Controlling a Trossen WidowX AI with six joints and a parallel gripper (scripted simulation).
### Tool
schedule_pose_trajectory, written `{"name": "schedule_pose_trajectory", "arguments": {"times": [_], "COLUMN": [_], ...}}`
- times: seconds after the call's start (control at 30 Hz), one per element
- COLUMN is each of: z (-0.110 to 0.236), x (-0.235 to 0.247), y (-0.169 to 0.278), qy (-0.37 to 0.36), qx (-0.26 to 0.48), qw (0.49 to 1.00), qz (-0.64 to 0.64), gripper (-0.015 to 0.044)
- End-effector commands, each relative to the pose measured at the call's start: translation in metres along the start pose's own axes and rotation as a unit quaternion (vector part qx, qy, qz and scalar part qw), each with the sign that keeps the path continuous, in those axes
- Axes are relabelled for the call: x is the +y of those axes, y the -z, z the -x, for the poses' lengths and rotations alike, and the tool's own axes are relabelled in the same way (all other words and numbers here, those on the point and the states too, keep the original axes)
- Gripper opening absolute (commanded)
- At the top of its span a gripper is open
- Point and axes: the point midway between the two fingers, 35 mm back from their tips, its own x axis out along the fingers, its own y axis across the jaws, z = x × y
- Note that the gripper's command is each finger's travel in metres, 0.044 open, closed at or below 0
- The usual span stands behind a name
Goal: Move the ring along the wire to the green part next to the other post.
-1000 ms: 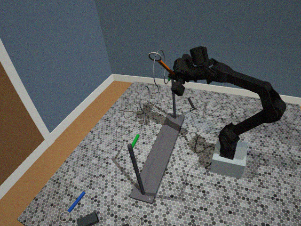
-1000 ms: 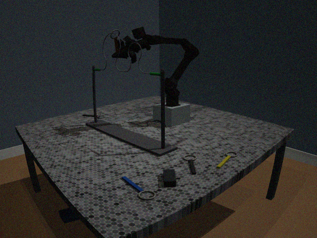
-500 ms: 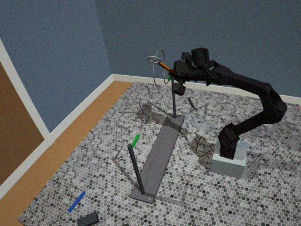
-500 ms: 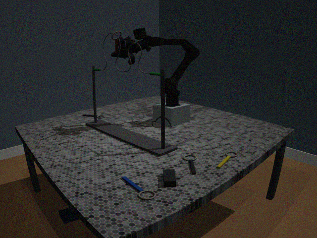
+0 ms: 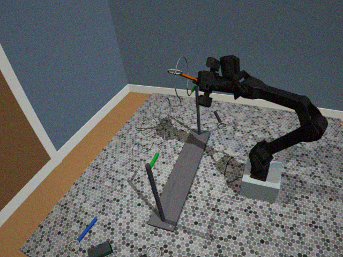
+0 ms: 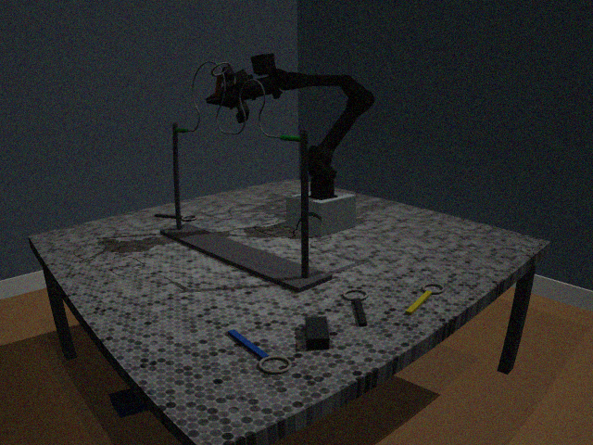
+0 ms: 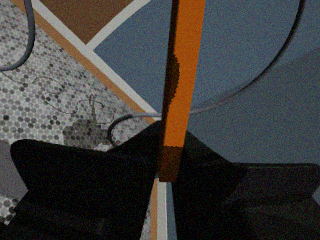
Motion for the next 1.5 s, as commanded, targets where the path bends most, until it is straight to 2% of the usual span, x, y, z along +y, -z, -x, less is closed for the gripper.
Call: {"name": "schedule_pose_trajectory", "arguments": {"times": [0.0, 1.47], "z": [0.001, 0.001], "x": [-0.003, -0.027], "y": [0.001, -0.006], "qy": [0.014, 0.129], "qx": [-0.002, -0.034], "qw": [1.000, 0.954], "qz": [0.025, 0.267], "gripper": [-0.0150, -0.0150]}}
